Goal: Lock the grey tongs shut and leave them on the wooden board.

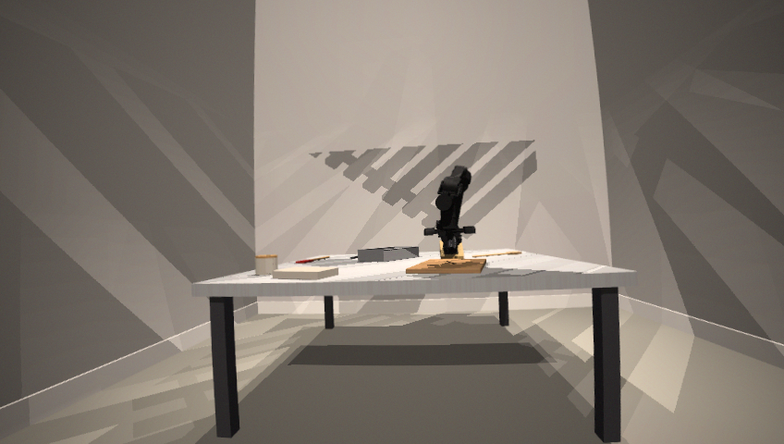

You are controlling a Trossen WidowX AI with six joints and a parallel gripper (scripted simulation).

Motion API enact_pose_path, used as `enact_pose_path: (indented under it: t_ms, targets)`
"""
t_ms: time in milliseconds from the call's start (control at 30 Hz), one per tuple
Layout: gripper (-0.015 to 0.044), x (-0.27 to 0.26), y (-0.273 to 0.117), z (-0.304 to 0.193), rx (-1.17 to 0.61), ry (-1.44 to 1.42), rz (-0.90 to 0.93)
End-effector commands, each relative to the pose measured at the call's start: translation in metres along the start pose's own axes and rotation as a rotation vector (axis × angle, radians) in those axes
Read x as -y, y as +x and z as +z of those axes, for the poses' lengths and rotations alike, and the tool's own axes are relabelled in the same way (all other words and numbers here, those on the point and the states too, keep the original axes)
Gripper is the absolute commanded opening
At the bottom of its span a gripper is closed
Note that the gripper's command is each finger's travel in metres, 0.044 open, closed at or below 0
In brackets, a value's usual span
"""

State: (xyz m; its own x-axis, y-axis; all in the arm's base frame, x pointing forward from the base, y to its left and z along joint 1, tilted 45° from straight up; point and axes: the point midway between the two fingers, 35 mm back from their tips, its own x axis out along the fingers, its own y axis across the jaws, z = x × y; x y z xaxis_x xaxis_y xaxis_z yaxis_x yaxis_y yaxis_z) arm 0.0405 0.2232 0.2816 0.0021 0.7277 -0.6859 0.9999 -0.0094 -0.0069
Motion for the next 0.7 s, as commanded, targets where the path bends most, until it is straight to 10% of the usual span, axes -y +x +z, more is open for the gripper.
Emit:
enact_pose_path:
  t_ms: [0,100,667]
  targets:
    - [-0.015,0.0,0.0031,0.0008,0.001,0.005,0.004]
    - [-0.015,0.0,0.0031,0.0008,0.001,0.005,0.004]
    - [0.0296,0.0005,0.002,0.0004,0.0,0.001,0.0]
